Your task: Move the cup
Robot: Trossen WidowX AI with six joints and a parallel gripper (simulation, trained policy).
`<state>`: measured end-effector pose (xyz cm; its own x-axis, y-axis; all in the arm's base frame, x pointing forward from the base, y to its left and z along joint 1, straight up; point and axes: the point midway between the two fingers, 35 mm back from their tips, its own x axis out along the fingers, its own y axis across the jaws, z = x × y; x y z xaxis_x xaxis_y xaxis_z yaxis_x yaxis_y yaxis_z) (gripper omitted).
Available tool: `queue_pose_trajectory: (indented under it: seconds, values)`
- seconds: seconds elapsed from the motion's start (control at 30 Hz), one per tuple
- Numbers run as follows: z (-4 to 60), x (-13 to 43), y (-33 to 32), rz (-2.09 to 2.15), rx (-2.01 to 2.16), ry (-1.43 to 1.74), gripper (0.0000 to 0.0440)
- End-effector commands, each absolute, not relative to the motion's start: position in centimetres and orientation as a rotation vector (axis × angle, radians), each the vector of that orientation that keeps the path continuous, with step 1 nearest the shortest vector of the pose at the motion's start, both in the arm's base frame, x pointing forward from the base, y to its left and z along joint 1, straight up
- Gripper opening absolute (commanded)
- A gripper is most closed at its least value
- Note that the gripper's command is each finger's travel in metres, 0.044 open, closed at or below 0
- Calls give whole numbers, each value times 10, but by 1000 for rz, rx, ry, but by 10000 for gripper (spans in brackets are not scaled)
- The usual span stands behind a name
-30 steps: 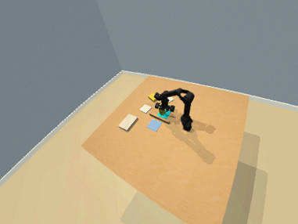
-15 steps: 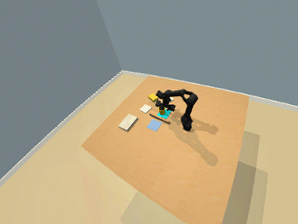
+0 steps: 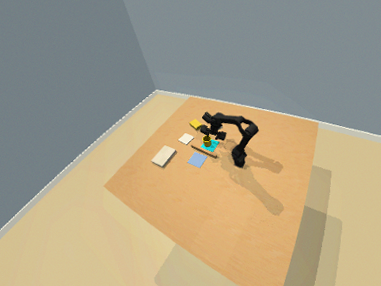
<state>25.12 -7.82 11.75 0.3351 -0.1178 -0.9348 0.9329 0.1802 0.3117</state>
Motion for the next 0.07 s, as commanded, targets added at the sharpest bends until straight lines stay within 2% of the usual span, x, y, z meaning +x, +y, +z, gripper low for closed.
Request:
queue_pose_trajectory:
  seconds: [0.0,0.03]
  values:
    - [135,251,-81,-895,1138,892,294]
    - [139,251,-82,-892,1140,882,305]
